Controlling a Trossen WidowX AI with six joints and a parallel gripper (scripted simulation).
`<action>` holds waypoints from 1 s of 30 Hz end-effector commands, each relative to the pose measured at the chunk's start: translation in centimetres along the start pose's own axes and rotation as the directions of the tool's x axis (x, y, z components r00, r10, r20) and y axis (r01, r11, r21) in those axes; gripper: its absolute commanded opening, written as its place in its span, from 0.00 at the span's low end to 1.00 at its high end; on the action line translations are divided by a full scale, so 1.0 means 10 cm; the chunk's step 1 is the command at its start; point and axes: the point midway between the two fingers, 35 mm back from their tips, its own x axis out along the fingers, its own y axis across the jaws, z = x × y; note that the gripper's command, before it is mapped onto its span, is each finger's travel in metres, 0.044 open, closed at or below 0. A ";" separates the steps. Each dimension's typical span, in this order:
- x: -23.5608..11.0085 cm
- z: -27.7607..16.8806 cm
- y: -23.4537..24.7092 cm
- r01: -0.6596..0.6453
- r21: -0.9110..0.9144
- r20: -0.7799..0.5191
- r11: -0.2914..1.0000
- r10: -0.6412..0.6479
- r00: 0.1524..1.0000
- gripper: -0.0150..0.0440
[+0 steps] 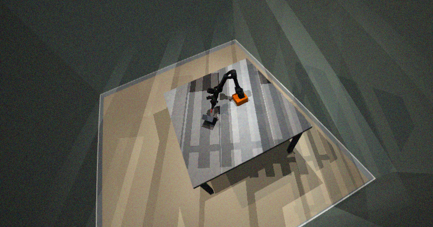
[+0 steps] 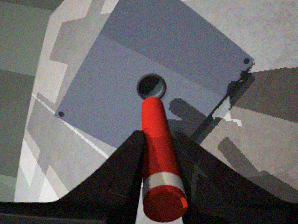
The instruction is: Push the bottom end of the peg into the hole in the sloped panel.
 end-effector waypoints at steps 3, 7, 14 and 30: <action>0.04 -0.02 -0.01 0.000 0.005 0.002 1.000 0.000 1.000 0.25; 0.07 -0.02 -0.02 -0.004 0.003 0.008 1.000 0.004 1.000 0.25; 0.11 -0.02 -0.02 -0.010 0.000 0.015 1.000 0.010 1.000 0.25; 0.31 -0.02 -0.02 -0.012 -0.005 0.016 1.000 0.012 1.000 0.25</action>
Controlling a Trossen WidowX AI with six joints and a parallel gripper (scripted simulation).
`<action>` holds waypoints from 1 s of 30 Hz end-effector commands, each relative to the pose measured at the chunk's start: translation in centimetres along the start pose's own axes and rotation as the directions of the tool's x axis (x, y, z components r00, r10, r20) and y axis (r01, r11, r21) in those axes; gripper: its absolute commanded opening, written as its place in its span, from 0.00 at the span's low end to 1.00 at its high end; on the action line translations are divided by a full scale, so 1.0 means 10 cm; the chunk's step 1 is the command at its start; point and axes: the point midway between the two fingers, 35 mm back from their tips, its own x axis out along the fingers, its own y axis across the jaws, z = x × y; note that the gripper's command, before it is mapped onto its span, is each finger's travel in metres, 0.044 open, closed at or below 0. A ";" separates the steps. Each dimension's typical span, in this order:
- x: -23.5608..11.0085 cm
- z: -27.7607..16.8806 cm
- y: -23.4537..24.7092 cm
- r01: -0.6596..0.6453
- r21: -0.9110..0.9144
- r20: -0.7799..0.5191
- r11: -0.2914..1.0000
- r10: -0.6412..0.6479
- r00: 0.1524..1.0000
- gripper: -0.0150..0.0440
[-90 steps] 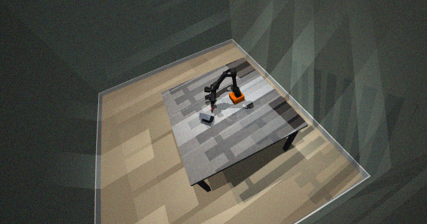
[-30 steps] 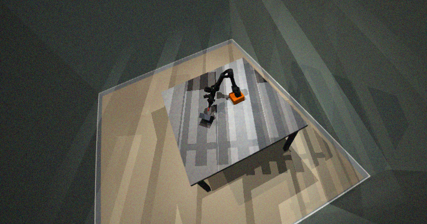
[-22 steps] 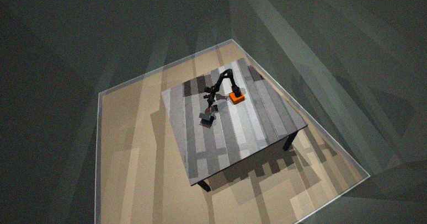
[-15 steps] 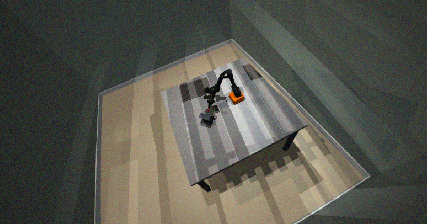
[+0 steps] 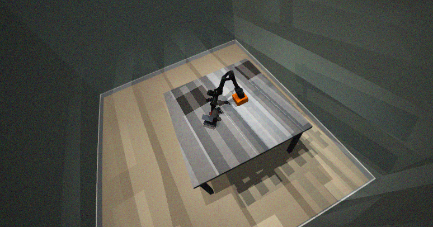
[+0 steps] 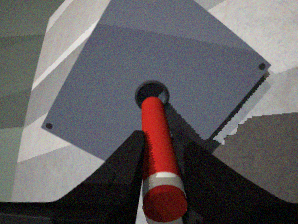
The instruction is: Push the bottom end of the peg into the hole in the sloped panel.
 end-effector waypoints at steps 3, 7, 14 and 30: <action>0.08 0.01 0.00 0.001 -0.002 0.003 1.000 -0.001 1.000 0.25; 0.04 -0.01 0.00 0.000 0.001 -0.001 1.000 0.000 1.000 0.25; 0.04 -0.01 0.00 0.000 0.001 -0.001 1.000 0.000 1.000 0.25; 0.07 0.02 0.00 0.000 0.001 -0.001 1.000 0.000 1.000 0.25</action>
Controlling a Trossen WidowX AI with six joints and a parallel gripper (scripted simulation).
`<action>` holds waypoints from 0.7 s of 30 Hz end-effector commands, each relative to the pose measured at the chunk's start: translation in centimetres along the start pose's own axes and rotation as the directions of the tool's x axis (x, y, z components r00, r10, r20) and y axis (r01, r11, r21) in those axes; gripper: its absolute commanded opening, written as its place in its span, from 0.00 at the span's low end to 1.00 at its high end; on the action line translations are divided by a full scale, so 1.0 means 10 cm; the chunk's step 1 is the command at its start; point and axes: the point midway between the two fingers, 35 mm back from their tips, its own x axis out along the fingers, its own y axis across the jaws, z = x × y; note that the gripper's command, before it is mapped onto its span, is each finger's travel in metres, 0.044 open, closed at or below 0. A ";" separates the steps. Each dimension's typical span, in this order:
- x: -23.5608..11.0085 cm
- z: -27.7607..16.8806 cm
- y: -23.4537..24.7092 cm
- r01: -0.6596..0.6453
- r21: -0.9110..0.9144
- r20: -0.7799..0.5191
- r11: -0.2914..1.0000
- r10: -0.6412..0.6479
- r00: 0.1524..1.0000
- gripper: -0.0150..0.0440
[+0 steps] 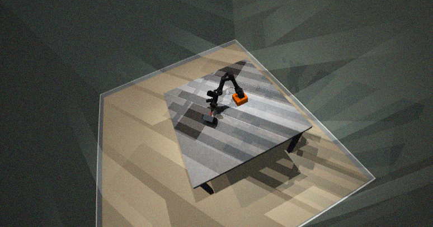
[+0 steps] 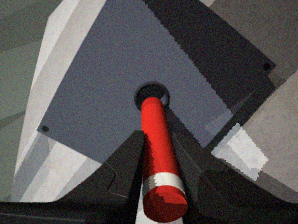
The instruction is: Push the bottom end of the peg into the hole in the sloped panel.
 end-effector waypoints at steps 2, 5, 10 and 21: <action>0.01 0.04 0.01 0.001 -0.001 0.003 1.000 -0.001 1.000 0.25; 0.02 0.04 0.01 0.001 -0.001 0.003 1.000 -0.001 1.000 0.25; 0.04 0.04 0.01 0.000 -0.001 0.003 1.000 0.000 1.000 0.25; 0.07 0.04 0.01 0.000 -0.001 0.004 1.000 0.000 1.000 0.25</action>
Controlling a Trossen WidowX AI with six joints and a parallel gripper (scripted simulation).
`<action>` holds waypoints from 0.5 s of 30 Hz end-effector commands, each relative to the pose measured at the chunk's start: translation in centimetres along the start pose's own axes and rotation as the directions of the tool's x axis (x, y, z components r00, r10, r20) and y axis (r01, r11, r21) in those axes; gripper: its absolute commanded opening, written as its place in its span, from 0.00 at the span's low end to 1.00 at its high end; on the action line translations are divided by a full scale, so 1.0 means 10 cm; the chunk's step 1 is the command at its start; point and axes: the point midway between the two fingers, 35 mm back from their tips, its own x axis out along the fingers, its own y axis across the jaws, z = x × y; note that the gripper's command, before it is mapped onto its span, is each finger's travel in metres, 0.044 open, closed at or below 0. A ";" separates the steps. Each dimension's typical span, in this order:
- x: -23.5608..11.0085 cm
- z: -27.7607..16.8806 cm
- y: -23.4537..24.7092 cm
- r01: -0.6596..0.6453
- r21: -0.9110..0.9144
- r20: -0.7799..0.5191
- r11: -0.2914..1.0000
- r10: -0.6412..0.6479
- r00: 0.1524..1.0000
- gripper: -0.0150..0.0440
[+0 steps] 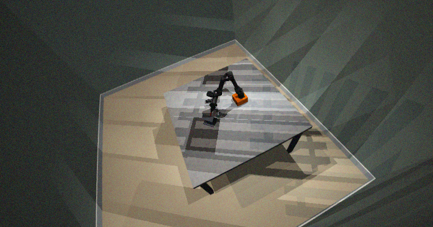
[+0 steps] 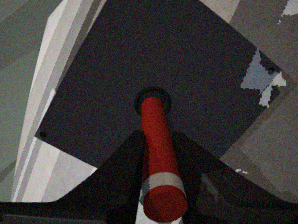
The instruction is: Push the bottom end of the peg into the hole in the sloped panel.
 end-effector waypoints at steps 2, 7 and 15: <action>0.02 0.02 0.00 0.002 -0.003 0.006 1.000 -0.002 1.000 0.25; 0.04 0.02 0.00 0.002 -0.003 0.006 1.000 -0.002 1.000 0.25; 0.08 0.02 0.00 0.001 -0.003 0.006 1.000 -0.001 1.000 0.25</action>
